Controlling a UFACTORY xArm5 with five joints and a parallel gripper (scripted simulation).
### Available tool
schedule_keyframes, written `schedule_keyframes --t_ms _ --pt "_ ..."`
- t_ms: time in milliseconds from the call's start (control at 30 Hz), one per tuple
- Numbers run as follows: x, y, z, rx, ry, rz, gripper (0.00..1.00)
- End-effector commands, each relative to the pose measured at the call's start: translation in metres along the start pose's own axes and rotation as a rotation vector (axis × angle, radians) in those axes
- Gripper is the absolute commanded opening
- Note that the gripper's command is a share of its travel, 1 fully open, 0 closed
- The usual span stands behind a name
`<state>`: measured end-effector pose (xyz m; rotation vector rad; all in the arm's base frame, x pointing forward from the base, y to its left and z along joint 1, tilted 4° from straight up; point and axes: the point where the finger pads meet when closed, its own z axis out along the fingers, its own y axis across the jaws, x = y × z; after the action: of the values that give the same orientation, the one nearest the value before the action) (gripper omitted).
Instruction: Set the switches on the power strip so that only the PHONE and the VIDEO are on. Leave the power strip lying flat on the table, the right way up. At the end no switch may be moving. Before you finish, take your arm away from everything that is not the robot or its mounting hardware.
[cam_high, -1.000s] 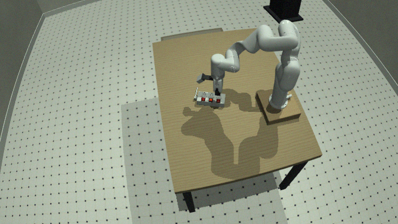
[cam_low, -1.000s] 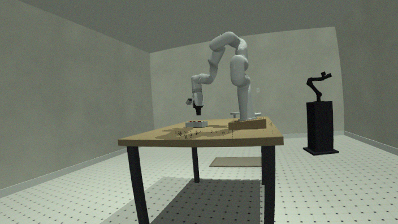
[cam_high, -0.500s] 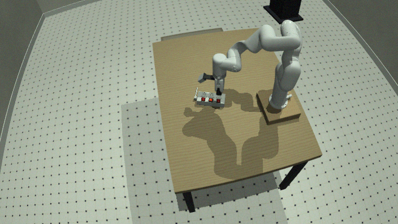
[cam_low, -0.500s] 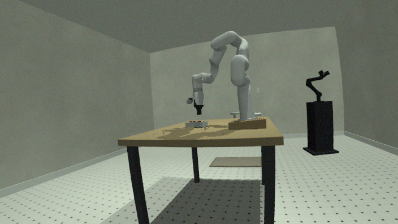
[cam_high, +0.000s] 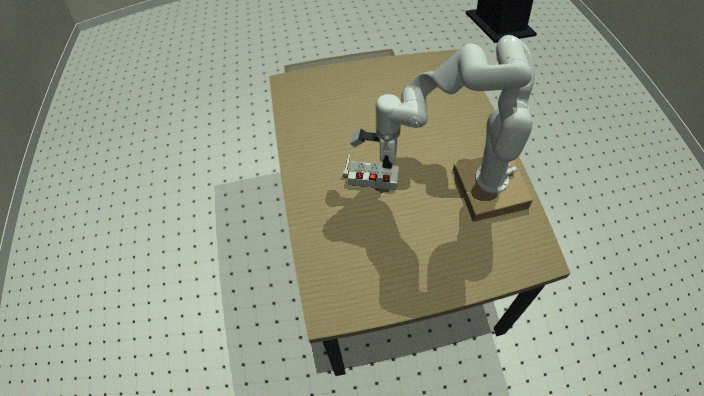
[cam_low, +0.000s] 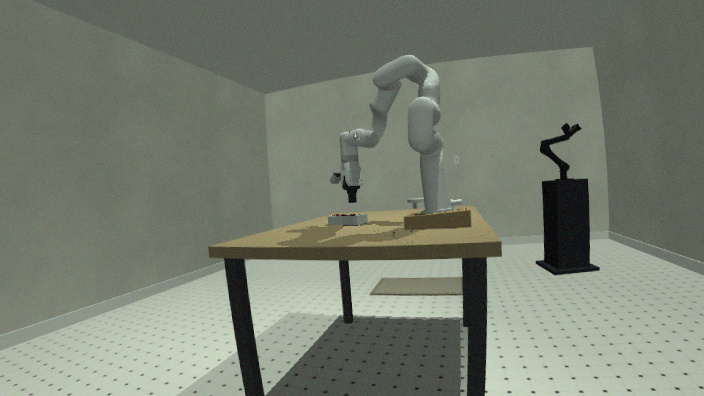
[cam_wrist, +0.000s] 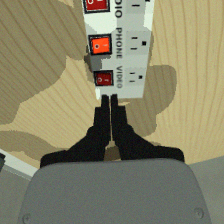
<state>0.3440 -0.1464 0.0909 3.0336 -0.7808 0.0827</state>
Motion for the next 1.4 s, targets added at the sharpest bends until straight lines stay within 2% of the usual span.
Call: schedule_keyframes --t_ms 0,700,1367 --pt "0.001 0.000 -0.001 0.000 0.003 0.000 0.00" --pt "0.001 0.000 0.004 0.000 0.003 0.000 0.00" --pt "0.001 0.000 0.026 0.000 0.003 0.000 0.00"
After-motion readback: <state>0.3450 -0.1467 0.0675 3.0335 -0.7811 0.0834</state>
